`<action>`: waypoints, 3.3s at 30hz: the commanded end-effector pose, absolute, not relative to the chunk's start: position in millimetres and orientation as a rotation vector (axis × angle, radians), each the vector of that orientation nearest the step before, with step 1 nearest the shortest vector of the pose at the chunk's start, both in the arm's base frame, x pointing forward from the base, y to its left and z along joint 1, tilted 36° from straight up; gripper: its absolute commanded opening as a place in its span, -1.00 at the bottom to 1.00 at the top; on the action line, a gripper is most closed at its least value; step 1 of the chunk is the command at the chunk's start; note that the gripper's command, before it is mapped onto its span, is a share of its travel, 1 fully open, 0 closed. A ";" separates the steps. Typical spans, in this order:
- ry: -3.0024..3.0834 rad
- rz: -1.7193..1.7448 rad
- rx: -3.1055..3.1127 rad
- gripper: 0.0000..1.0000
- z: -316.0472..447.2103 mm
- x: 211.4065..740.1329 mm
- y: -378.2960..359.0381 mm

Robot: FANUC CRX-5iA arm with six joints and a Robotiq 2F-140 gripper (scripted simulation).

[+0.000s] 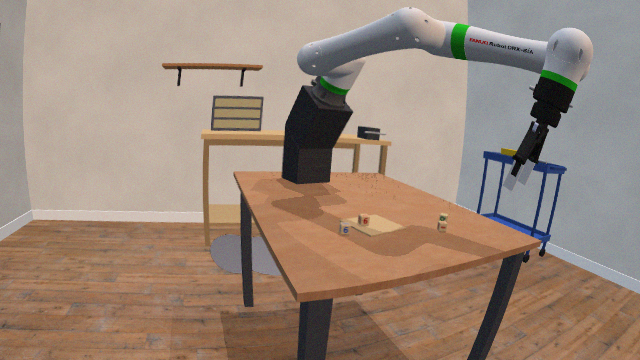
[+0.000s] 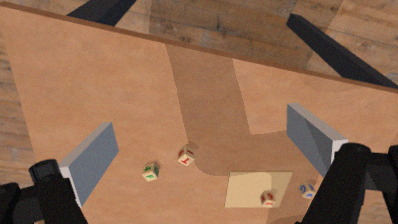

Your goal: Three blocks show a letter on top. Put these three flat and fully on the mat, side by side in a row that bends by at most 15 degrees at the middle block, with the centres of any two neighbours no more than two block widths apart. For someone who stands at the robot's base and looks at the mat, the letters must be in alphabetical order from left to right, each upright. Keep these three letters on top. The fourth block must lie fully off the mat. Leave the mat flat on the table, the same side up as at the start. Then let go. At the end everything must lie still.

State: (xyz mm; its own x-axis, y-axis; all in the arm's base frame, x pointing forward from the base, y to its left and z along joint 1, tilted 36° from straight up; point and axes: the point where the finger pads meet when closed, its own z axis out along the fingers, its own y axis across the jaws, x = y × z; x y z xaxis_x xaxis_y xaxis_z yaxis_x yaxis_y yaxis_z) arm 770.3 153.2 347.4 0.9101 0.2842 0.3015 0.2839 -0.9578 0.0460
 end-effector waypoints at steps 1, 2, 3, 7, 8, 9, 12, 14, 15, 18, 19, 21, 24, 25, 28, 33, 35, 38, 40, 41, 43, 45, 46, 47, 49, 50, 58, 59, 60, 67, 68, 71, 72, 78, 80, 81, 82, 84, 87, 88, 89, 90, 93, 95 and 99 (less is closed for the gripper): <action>0.498 0.512 3.057 1.00 347.0 786.7 168.1; 0.498 0.512 3.057 1.00 347.0 786.7 168.1; 0.498 0.512 3.057 1.00 347.0 786.7 168.1; 0.527 0.546 3.046 1.00 345.2 796.4 179.0; 0.527 0.546 3.046 1.00 345.2 796.4 179.0; 0.556 0.580 3.034 1.00 342.5 804.7 189.5; 0.556 0.580 3.034 1.00 342.5 804.7 189.5; 0.556 0.580 3.034 1.00 342.5 804.7 189.5; 0.556 0.580 3.034 1.00 342.5 804.7 189.5; 0.556 0.580 3.034 1.00 342.5 804.7 189.5; 0.585 0.613 3.022 1.00 339.1 811.7 199.6; 0.585 0.613 3.022 1.00 339.1 811.7 199.6; 0.585 0.613 3.022 1.00 339.1 811.7 199.6; 0.585 0.613 3.022 1.00 339.1 811.7 199.6; 0.585 0.613 3.022 1.00 339.1 811.7 199.6; 0.585 0.613 3.022 1.00 339.1 811.7 199.6; 0.585 0.613 3.022 1.00 339.1 811.7 199.6; 0.612 0.647 3.009 1.00 335.1 817.1 209.2; 0.612 0.647 3.009 1.00 335.1 817.1 209.2; 0.612 0.647 3.009 1.00 335.1 817.1 209.2; 0.612 0.647 3.009 1.00 335.1 817.1 209.2; 0.612 0.647 3.009 1.00 335.1 817.1 209.2; 0.612 0.647 3.009 1.00 335.1 817.1 209.2; 0.612 0.647 3.009 1.00 335.1 817.1 209.2; 0.612 0.647 3.009 1.00 335.1 817.1 209.2; 0.612 0.647 3.009 1.00 335.1 817.1 209.2; 0.639 0.680 2.996 1.00 330.4 821.2 218.3; 0.639 0.680 2.996 1.00 330.4 821.2 218.3; 0.639 0.680 2.996 1.00 330.4 821.2 218.3; 0.665 0.713 2.983 1.00 325.1 823.9 226.8; 0.665 0.713 2.983 1.00 325.1 823.9 226.8; 0.665 0.713 2.983 1.00 325.1 823.9 226.8; 0.665 0.713 2.983 1.00 325.1 823.9 226.8; 0.691 0.745 2.969 1.00 319.2 825.3 234.7; 0.715 0.777 2.955 1.00 312.9 825.3 241.9; 0.715 0.777 2.955 1.00 312.9 825.3 241.9; 0.715 0.777 2.955 1.00 312.9 825.3 241.9; 0.715 0.777 2.955 1.00 312.9 825.3 241.9; 0.715 0.777 2.955 1.00 312.9 825.3 241.9; 0.715 0.777 2.955 1.00 312.9 825.3 241.9; 0.715 0.777 2.955 1.00 312.9 825.3 241.9; 0.715 0.777 2.955 1.00 312.9 825.3 241.9; 0.715 0.777 2.955 1.00 312.9 825.3 241.9; 0.762 0.840 2.927 1.00 299.1 821.7 254.4; 0.762 0.840 2.927 1.00 299.1 821.7 254.4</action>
State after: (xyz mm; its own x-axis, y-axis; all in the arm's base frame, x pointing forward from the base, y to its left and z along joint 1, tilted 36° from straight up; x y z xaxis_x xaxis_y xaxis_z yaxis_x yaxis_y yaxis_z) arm 822.7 249.9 303.7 0.7555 0.4466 0.4793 0.4455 -0.8866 0.1240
